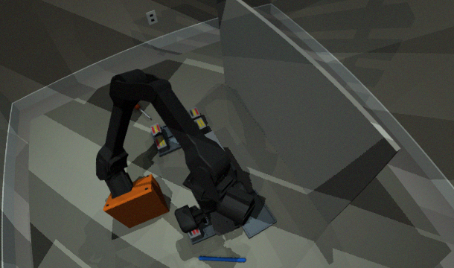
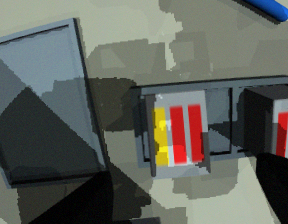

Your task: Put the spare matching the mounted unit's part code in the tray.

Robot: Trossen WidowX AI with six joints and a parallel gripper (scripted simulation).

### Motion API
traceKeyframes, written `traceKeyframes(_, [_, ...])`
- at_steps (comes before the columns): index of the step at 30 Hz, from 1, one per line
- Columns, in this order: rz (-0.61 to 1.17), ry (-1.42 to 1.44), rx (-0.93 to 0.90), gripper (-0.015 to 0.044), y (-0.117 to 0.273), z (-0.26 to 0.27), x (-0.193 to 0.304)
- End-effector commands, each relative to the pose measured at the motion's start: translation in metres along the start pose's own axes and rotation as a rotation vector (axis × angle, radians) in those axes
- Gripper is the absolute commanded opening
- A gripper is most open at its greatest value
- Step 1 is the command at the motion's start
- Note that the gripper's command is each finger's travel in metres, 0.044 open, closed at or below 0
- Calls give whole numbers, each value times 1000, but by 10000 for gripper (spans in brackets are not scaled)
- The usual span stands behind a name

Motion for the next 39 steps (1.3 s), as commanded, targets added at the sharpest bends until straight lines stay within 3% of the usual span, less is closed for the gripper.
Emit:
traceKeyframes(1, [14, -10, 6, 300, -10, -1, 0])
traceKeyframes(39, [18, -10, 5, 300, -73, -2, 2])
Point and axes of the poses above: the point midway between the two fingers, 35 mm back from their tips, its own y axis back along the fingers, its own z axis across the jaws, x = y × z, the point moved 9 cm from there along y, back along the fingers
